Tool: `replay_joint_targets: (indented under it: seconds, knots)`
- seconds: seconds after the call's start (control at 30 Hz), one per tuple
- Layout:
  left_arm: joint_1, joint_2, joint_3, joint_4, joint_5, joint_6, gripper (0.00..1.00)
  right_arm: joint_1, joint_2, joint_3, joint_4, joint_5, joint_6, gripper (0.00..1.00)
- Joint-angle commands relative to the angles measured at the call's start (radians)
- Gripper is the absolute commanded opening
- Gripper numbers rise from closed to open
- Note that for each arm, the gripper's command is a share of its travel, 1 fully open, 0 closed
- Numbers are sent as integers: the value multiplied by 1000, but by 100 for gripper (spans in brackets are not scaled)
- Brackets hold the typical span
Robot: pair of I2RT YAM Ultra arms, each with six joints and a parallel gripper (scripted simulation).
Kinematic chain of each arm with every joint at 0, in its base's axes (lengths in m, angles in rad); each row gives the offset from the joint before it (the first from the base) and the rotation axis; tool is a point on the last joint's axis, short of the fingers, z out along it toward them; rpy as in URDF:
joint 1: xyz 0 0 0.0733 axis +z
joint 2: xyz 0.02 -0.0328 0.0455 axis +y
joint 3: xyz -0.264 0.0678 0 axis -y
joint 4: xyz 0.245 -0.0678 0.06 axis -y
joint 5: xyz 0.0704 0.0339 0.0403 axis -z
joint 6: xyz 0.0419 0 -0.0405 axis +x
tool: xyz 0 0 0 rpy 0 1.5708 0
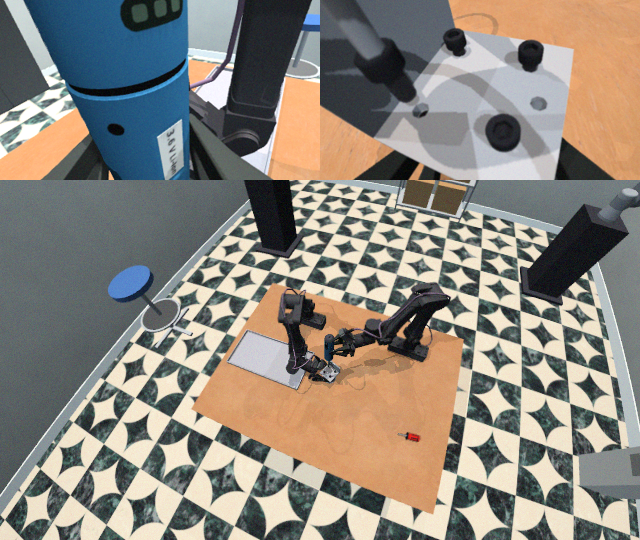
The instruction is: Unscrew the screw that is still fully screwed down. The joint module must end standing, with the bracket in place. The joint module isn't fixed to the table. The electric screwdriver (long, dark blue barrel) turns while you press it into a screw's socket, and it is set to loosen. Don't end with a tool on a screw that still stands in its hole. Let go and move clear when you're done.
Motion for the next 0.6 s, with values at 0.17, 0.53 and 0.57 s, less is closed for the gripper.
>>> replay_joint_targets:
  seconds: [0.17, 0.53, 0.57]
  knots:
    - [-4, -50, 60, 52, 4, 8, 42, 1, -10, 9, -2, -7, 1, 59]
    - [8, -82, 79, -8, 11, 9, 42, 1, -10, 9, -2, -7, 1, 59]
    - [8, -81, 80, -8, 10, 9, 42, 1, -10, 9, -2, -7, 1, 59]
